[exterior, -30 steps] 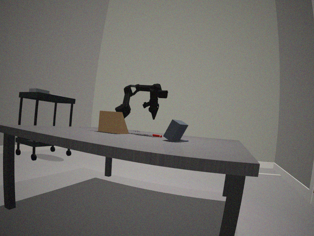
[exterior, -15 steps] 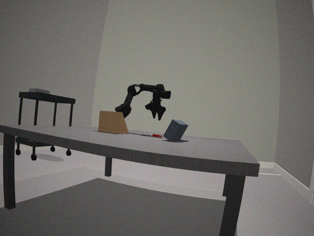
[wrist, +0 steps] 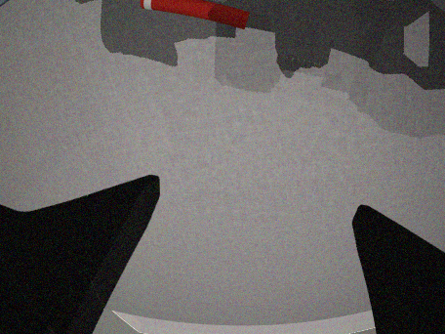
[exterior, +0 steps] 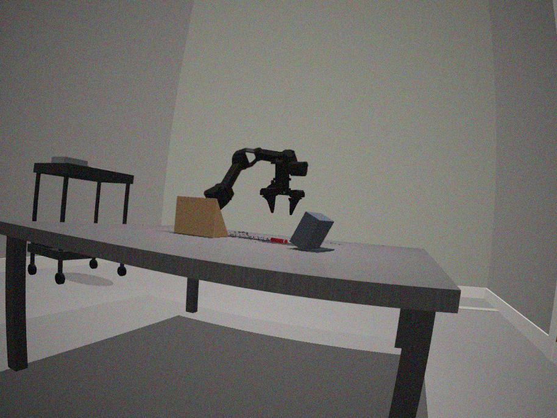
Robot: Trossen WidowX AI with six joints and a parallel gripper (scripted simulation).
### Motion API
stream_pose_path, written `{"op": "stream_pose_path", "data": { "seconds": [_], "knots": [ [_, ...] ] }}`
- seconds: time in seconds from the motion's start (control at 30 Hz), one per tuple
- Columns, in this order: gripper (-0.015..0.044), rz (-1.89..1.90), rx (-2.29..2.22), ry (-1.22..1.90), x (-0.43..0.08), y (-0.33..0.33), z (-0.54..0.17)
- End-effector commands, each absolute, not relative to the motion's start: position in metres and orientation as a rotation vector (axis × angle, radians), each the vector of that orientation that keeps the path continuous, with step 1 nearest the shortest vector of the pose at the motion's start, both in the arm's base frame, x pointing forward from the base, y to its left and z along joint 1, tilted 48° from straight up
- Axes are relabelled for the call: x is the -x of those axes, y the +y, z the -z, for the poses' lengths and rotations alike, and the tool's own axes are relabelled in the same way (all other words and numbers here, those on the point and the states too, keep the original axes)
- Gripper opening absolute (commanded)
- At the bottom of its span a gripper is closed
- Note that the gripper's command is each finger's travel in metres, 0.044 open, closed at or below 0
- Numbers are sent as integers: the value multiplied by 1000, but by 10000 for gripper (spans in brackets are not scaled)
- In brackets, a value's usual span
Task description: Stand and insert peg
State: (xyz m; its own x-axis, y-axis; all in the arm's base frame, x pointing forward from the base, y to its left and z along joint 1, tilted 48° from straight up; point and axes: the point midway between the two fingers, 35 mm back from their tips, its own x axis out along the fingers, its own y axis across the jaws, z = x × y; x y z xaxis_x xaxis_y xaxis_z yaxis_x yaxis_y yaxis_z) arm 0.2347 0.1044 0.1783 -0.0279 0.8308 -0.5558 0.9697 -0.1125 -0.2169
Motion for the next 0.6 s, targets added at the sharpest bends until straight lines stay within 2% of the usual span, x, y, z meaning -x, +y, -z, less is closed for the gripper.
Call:
{"op": "stream_pose_path", "data": {
  "seconds": [0.0, 0.57],
  "knots": [
    [440, 722, -1922, 1904, -242, 100, -170],
    [440, 183, -1497, 1825, -269, 83, -133]
  ]
}}
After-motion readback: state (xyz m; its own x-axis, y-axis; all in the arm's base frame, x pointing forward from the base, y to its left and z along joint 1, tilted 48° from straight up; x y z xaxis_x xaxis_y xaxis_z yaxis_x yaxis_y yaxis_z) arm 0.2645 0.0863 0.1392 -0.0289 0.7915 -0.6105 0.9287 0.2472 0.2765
